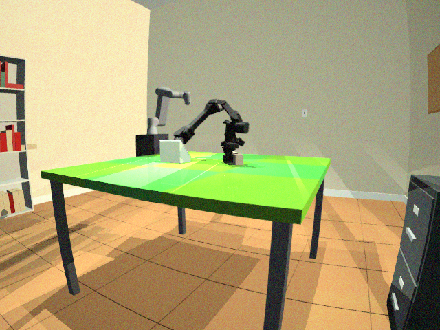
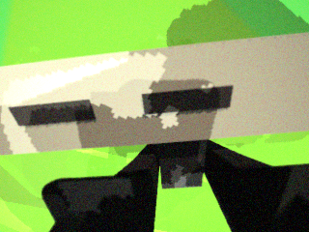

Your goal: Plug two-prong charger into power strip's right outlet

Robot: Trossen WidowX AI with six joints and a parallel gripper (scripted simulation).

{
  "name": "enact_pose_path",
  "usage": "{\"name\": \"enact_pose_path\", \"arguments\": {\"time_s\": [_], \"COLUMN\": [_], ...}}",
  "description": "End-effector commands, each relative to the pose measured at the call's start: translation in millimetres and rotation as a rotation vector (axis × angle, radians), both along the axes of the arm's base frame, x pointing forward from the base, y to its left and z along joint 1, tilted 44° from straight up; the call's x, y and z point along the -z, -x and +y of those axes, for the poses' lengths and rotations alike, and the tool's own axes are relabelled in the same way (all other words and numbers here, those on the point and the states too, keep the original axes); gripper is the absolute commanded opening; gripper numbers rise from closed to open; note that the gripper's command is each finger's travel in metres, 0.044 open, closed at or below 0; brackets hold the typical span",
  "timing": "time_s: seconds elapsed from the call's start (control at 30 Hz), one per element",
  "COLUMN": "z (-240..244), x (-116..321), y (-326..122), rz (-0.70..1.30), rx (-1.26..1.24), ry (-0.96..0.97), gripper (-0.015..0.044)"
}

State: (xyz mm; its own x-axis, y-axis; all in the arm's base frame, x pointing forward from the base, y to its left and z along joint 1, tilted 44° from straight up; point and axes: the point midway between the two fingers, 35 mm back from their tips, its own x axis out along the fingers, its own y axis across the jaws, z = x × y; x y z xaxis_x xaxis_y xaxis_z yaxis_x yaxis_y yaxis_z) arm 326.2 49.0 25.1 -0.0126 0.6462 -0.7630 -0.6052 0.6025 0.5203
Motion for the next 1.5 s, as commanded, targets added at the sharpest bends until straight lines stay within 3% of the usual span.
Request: {"name": "enact_pose_path", "arguments": {"time_s": [0.0, 0.63, 1.2, 1.47], "z": [2.4, 0.0, 0.0, -1.2], "x": [-3.6, 0.3, 0.3, 1.5], "y": [-4.7, 0.1, 0.1, 2.1], "rz": [-0.016, 0.001, 0.001, -0.002], "rx": [0.002, 0.000, 0.000, 0.000], "ry": [-0.013, 0.000, 0.000, -0.003], "gripper": [0.0000, 0.0000, 0.0440, 0.0440]}}
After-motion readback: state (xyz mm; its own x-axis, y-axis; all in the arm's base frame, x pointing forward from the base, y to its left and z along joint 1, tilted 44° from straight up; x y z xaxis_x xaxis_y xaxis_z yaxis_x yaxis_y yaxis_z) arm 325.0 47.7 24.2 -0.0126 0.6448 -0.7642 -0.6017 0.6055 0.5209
